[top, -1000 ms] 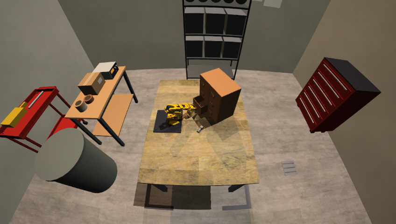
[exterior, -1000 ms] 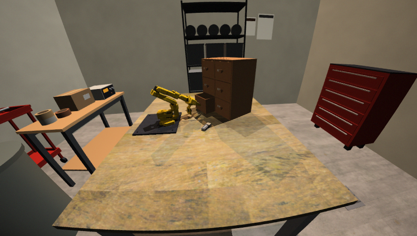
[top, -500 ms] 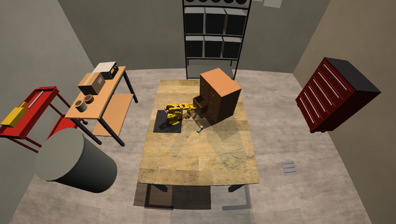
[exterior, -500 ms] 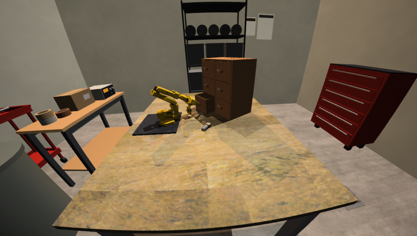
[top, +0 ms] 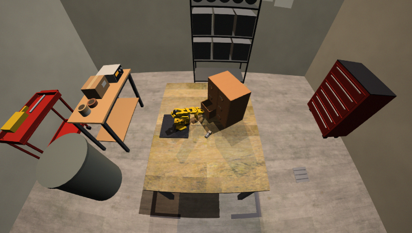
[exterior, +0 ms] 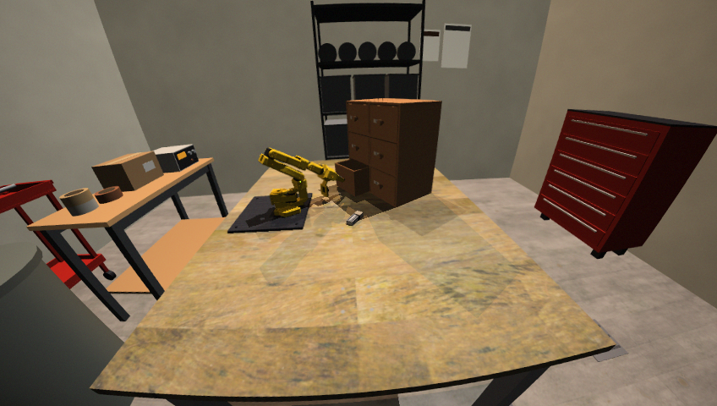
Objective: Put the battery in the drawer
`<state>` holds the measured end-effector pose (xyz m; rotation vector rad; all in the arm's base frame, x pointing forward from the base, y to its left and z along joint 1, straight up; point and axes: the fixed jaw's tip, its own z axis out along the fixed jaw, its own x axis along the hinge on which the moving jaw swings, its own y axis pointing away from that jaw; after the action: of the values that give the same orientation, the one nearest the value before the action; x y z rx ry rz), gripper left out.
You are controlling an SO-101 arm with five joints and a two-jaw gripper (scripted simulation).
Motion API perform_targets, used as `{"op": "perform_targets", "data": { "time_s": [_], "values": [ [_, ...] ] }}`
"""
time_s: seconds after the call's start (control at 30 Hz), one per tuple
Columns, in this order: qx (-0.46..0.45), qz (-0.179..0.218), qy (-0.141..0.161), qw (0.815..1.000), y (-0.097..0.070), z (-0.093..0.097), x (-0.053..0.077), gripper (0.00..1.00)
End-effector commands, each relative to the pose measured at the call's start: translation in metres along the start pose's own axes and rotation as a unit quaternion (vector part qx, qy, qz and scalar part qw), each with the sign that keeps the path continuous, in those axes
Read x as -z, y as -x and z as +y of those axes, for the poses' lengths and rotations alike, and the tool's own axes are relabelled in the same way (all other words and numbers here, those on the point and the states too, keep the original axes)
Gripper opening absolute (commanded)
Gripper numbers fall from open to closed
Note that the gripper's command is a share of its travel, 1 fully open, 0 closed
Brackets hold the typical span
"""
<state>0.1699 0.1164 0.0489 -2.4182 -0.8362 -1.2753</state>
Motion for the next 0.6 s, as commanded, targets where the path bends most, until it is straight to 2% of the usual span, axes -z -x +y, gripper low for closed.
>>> {"op": "perform_targets", "data": {
  "time_s": [0.0, 0.57],
  "values": [
    [-0.01, -0.012, 0.015, 1.0, 0.0072, 0.0071, -0.0004, 0.01],
    [-0.01, -0.012, 0.015, 1.0, 0.0072, 0.0071, -0.0004, 0.0]
  ]
}}
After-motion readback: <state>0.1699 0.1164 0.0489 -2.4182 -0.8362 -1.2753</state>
